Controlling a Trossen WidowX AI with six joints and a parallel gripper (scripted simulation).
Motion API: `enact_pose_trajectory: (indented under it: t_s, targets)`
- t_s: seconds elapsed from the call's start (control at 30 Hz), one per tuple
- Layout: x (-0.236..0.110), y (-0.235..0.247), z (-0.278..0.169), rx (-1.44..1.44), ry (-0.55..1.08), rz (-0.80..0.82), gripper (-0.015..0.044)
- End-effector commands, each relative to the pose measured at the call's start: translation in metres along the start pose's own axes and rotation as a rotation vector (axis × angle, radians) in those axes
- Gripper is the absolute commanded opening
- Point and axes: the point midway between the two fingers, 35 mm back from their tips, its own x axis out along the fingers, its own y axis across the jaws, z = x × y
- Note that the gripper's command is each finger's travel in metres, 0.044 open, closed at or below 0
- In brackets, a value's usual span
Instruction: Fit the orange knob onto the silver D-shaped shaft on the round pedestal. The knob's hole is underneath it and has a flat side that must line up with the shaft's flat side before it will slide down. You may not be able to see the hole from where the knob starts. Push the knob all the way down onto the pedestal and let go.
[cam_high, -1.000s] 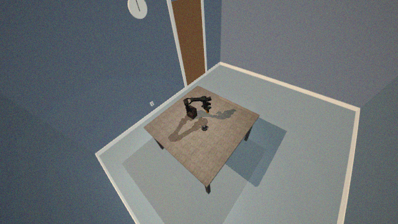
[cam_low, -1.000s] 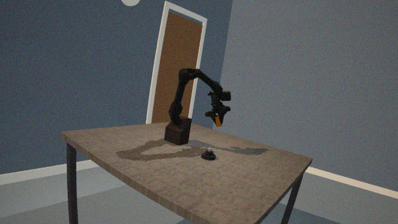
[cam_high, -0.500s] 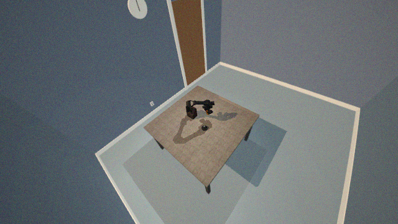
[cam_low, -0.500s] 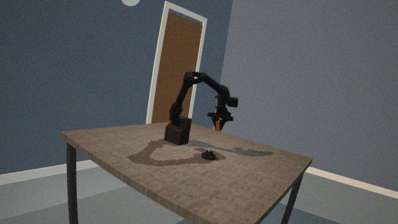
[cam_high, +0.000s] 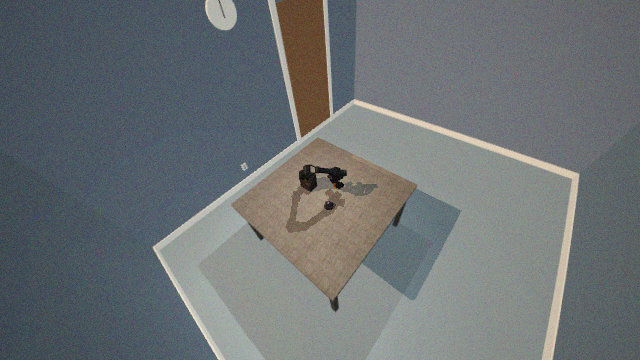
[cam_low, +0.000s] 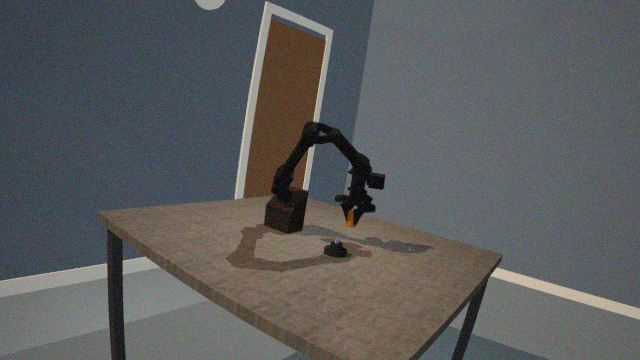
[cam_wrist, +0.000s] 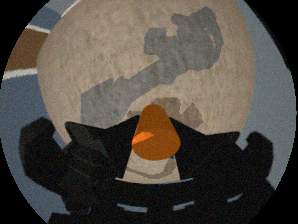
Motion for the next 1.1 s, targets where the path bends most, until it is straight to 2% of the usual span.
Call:
enact_pose_trajectory:
  t_s: [0.0,0.3,0.53,0.83,1.07]
  targets:
    - [0.022,-0.002,0.001,-0.003,0.001,-0.003,0.0]
    - [0.07,-0.002,0.002,0.0,0.005,0.002,0.0]
    - [0.074,0.0,0.001,0.0,0.006,0.003,0.0]
    - [0.073,-0.001,0.001,0.005,0.004,0.009,0.0236]
    - [0.073,-0.001,0.001,0.005,0.004,0.009,0.024]
